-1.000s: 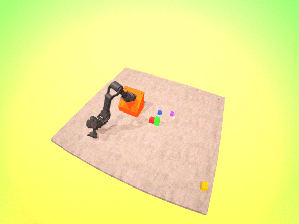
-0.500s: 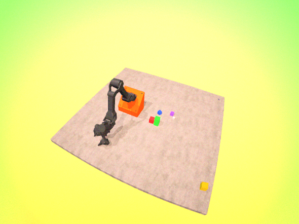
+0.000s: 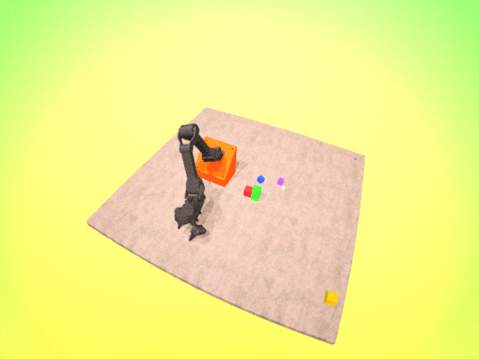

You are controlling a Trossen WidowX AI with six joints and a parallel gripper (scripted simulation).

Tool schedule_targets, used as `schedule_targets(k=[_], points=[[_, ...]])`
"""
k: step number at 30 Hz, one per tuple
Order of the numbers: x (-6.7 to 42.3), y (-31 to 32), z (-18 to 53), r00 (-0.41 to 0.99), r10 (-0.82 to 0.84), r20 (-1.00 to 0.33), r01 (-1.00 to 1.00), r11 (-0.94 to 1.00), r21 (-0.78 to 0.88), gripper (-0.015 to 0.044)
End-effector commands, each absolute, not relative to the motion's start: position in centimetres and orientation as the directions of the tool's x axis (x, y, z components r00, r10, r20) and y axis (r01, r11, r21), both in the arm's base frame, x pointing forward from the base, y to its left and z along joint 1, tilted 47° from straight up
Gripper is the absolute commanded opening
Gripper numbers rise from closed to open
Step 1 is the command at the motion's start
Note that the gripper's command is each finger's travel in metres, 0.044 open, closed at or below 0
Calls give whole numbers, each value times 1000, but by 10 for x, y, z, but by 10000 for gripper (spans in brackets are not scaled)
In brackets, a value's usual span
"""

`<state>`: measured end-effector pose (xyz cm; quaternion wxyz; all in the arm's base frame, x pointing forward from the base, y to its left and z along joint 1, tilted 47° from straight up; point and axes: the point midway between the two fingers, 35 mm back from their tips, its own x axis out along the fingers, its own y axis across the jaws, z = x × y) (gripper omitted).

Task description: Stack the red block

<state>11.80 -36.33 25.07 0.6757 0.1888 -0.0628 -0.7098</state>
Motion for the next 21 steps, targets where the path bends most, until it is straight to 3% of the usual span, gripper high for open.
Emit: schedule_targets(k=[1,21], points=[[149,-350,244,73,-973,-221,951,1,309,440],[268,-244,166,297,-790,-536,935,354,-4,440]])
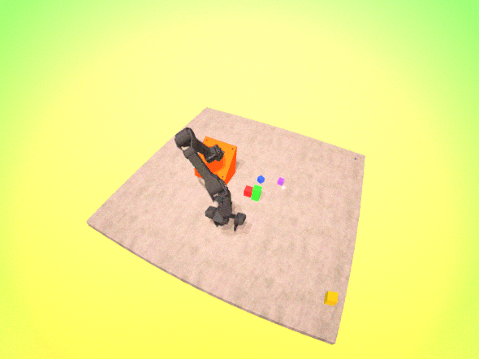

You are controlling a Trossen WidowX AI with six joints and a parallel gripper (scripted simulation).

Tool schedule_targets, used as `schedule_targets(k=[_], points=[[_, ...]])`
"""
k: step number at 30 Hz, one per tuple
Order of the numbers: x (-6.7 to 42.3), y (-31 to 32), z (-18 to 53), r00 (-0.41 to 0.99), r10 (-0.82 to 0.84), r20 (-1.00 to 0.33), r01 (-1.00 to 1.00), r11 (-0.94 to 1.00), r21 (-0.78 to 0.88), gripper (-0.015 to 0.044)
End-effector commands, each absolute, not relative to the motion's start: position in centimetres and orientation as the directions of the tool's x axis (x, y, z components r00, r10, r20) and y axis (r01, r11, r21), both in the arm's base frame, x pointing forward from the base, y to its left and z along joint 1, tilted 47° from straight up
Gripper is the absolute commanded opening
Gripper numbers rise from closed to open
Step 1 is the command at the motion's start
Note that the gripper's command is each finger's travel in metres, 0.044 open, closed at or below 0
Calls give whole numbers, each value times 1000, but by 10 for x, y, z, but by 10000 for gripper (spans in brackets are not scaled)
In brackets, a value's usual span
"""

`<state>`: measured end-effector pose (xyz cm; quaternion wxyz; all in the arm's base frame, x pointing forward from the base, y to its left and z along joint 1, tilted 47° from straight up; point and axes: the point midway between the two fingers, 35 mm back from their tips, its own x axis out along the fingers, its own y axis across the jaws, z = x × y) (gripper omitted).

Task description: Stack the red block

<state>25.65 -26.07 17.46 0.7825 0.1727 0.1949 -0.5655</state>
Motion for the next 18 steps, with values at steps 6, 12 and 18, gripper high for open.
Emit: schedule_targets(k=[6,12,18], points=[[287,-199,141,311,-719,-622,869,480,-120,440],[297,-155,119,307,-655,-690,773,595,-221,440],[299,-111,99,290,-604,-742,646,696,-313,440]])
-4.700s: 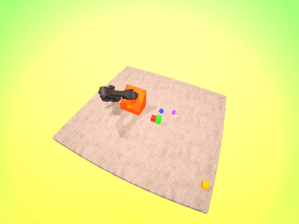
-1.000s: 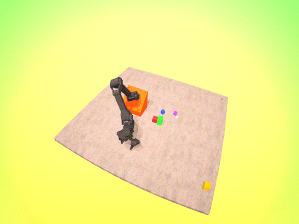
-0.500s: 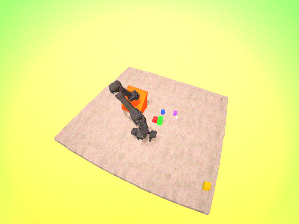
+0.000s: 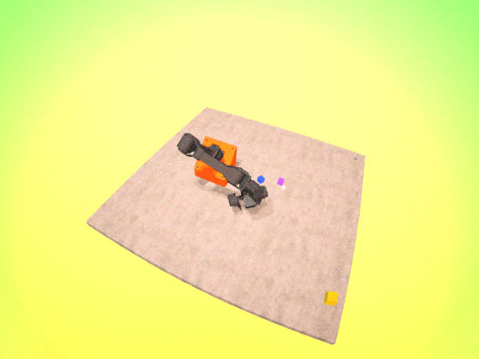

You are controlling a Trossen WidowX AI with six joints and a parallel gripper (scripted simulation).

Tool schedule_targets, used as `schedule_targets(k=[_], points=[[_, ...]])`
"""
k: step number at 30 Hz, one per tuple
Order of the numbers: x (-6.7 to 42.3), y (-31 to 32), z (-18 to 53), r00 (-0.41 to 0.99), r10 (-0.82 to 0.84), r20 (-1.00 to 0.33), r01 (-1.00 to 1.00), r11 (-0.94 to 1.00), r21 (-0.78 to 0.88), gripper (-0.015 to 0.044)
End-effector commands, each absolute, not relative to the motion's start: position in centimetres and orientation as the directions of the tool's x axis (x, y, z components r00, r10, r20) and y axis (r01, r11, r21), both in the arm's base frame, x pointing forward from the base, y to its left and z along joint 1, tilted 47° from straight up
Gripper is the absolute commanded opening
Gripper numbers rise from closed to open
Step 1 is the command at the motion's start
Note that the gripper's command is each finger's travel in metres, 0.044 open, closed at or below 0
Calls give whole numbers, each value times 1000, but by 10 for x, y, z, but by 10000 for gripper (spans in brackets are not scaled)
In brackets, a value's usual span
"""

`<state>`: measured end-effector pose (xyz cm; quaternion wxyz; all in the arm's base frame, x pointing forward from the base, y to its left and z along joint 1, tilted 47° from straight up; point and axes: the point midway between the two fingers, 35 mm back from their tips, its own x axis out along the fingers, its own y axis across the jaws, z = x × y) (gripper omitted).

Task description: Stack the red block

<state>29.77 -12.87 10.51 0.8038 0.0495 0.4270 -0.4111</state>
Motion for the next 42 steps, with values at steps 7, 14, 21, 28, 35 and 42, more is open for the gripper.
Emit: schedule_targets(k=[7,14,21,28,35,42], points=[[290,-64,87,270,-583,-766,482,771,-416,440],[259,-33,62,171,-624,-762,203,779,-593,440],[224,-13,52,112,-706,-699,-121,689,-715,440],[221,-12,52,109,-715,-691,-152,675,-722,440],[225,-28,35,110,-713,-693,-153,677,-720,440],[228,-51,14,110,-716,-689,-152,673,-724,440]])
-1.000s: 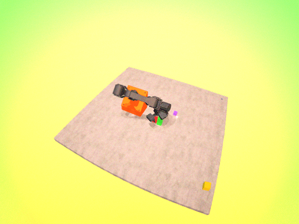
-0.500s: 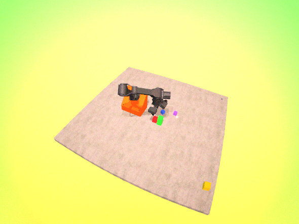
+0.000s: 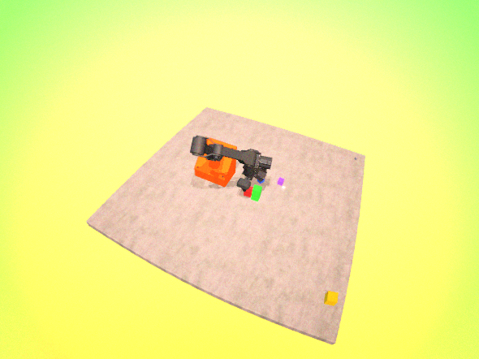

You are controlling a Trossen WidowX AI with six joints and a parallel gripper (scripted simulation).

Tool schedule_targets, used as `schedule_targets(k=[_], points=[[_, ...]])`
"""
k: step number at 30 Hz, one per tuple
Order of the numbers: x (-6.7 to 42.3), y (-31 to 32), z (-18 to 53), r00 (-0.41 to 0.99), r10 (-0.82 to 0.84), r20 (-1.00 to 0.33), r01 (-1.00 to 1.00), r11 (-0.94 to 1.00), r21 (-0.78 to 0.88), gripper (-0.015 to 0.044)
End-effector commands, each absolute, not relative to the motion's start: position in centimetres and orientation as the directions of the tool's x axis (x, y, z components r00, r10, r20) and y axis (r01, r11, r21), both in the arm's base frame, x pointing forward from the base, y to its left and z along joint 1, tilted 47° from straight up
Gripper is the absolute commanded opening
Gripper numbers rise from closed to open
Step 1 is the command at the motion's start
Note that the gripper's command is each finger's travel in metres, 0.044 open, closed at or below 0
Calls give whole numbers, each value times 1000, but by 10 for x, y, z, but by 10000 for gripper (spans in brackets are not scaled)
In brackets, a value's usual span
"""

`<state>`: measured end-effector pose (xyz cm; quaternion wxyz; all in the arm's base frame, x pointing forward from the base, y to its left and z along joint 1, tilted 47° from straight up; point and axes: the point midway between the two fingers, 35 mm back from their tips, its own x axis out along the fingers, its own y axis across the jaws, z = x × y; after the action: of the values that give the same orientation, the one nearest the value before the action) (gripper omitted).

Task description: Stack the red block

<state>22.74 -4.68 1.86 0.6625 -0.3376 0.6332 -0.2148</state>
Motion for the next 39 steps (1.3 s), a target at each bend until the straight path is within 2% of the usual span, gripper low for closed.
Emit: schedule_targets(k=[1,39], points=[[228,-51,14,110,-716,-689,-152,673,-724,440],[233,-87,-21,110,-718,-688,-152,672,-725,440]])
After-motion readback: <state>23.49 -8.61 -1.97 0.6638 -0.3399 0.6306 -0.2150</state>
